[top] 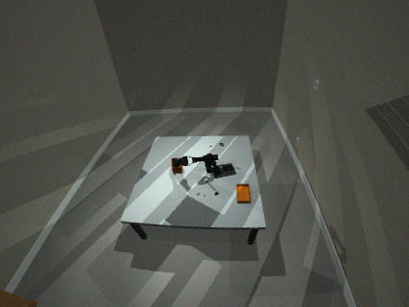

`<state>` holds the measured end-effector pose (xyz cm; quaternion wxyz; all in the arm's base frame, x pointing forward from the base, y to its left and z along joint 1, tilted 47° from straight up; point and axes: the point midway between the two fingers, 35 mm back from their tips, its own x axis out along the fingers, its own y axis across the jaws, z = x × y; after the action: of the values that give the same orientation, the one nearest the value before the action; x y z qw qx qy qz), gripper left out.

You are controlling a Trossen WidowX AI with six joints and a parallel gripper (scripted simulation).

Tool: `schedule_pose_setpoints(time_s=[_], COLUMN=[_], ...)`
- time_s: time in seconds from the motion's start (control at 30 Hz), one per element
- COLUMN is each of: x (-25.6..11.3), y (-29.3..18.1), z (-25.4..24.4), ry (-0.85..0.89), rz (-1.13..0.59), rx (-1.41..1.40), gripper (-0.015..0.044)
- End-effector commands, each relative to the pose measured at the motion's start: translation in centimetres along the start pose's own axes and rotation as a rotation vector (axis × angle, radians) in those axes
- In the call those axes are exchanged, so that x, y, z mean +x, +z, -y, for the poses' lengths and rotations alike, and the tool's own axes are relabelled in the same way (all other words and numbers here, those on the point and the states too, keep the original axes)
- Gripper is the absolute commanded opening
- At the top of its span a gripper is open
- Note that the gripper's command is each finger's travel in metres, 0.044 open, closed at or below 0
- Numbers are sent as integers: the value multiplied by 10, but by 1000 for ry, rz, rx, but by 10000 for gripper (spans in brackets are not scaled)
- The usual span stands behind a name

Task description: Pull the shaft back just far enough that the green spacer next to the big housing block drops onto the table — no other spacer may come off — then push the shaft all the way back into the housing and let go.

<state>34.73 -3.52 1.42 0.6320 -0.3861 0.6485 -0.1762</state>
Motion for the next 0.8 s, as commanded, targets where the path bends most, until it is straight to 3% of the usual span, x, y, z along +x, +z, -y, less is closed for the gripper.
schedule_pose_setpoints(time_s=[0.0, 0.77], x=[0, -1], y=[3, 12], z=[-1, -1], ry=[1, 1], rz=[3, 3], rx=[0, 1], gripper=[0, 0])
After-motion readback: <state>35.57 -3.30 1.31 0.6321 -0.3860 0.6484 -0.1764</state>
